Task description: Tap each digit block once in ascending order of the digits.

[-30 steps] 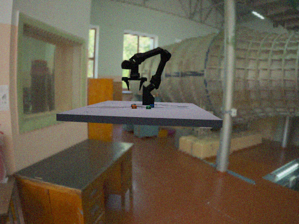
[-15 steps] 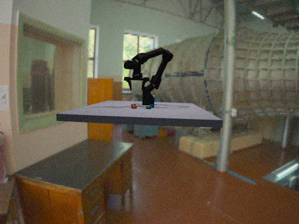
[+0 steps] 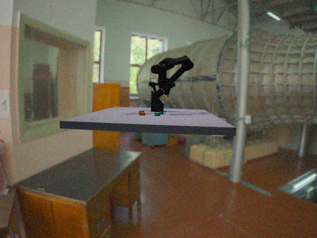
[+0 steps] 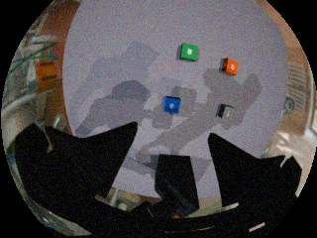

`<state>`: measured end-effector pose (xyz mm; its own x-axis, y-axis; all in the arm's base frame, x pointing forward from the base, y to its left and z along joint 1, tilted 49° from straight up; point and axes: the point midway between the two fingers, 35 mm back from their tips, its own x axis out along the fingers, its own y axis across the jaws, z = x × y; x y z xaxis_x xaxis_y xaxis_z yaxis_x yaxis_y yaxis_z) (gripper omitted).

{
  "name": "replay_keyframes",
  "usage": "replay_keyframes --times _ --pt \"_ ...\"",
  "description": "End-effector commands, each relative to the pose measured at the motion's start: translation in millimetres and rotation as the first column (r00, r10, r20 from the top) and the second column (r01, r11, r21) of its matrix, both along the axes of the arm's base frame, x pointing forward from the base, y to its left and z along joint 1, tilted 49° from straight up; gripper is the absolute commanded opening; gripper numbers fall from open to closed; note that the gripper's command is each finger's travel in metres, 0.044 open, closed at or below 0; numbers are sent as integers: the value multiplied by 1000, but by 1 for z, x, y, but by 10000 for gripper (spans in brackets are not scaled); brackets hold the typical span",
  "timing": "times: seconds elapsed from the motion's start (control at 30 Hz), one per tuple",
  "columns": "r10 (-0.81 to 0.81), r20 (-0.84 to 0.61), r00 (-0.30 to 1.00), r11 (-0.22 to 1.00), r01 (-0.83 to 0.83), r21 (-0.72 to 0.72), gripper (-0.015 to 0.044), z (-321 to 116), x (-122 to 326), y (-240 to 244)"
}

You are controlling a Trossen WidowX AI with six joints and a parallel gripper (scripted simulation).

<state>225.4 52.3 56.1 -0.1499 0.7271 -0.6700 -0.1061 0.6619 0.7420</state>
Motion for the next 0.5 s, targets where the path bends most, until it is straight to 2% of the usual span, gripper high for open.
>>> replay_keyframes --times 0.0,0.47 --pt "-6 -7 1000 1000 6 5 400 1 -2 1" --pt "-4 -3 1000 1000 4 5 400 1 6 1"
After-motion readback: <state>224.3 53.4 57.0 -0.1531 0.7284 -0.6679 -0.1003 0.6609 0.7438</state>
